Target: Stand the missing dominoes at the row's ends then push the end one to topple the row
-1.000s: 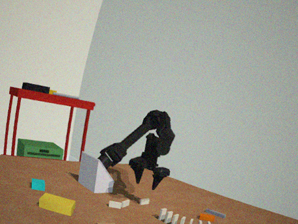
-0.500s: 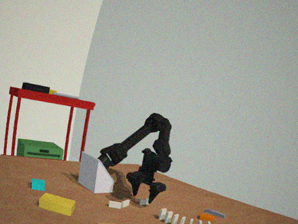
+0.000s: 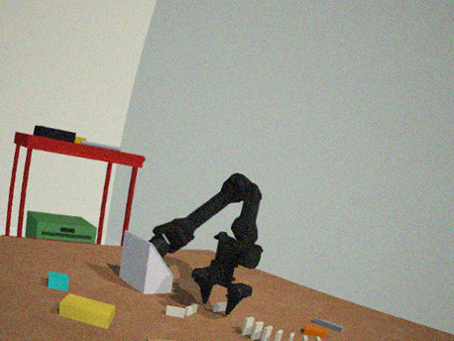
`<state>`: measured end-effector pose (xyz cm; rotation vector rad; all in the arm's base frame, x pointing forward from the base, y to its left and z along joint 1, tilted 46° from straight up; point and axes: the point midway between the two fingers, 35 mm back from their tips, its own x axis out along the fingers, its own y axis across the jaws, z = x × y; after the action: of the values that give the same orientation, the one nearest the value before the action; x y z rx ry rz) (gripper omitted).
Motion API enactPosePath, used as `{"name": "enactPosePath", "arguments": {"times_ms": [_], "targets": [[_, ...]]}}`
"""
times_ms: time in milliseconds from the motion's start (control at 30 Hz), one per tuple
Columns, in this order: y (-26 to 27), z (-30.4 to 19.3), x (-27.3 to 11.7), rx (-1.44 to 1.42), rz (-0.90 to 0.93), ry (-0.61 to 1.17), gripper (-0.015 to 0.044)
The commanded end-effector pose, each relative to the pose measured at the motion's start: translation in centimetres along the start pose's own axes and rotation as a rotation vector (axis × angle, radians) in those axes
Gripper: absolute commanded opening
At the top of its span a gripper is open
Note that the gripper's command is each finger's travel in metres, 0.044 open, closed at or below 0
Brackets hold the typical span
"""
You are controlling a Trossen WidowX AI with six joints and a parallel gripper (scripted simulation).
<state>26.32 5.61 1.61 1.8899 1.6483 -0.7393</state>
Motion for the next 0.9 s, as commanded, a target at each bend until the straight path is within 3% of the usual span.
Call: {"name": "enactPosePath", "arguments": {"times_ms": [0,67,600,867], "targets": [[-0.07,-0.09,0.24,0.002,-0.002,0.004,0.044],[-0.07,-0.09,0.24,0.002,-0.002,0.004,0.044],[-0.07,-0.09,0.24,0.002,-0.002,0.004,0.0023],[-0.07,-0.09,0.24,0.002,-0.002,0.004,0.0023]]}}
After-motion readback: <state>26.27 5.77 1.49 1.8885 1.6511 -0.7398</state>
